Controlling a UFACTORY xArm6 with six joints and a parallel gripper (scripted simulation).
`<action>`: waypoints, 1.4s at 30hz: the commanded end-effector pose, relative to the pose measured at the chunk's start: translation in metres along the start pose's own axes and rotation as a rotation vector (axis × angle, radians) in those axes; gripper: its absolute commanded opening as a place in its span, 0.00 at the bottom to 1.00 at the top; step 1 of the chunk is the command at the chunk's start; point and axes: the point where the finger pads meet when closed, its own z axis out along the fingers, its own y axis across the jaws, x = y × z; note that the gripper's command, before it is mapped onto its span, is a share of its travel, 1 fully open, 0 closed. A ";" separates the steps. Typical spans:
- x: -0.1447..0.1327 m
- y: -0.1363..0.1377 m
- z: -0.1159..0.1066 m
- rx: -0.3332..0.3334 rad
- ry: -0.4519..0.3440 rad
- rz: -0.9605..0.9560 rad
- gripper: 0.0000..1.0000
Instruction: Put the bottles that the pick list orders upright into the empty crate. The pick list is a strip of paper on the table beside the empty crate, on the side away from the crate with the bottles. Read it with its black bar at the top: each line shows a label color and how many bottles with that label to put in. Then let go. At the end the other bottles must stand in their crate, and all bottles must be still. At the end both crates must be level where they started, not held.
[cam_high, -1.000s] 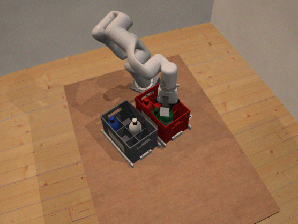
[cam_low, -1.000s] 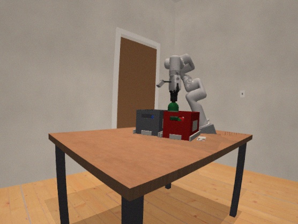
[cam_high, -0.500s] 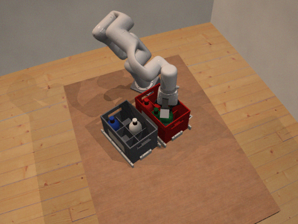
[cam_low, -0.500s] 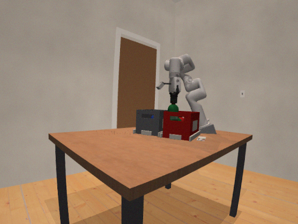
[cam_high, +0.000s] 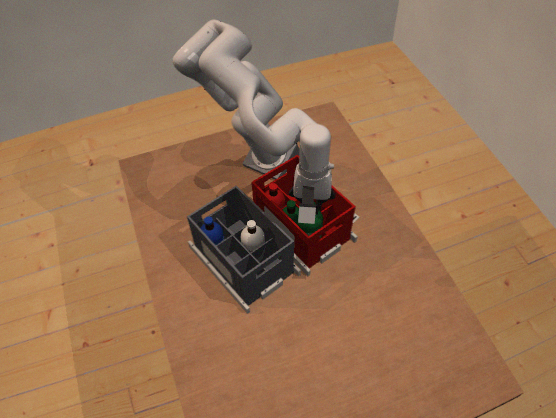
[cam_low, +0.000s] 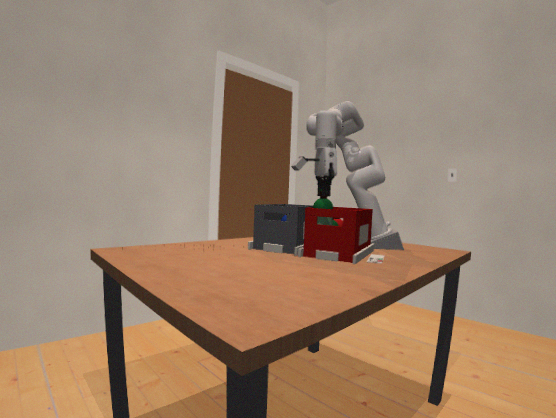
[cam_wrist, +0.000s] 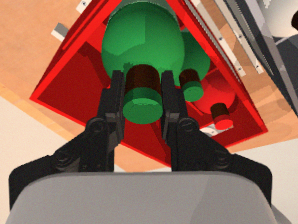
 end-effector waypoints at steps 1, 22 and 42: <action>0.001 -0.001 0.003 0.003 0.003 0.001 0.00; 0.001 -0.001 0.021 0.003 0.003 0.001 0.00; 0.001 -0.001 0.038 0.003 0.003 0.001 0.00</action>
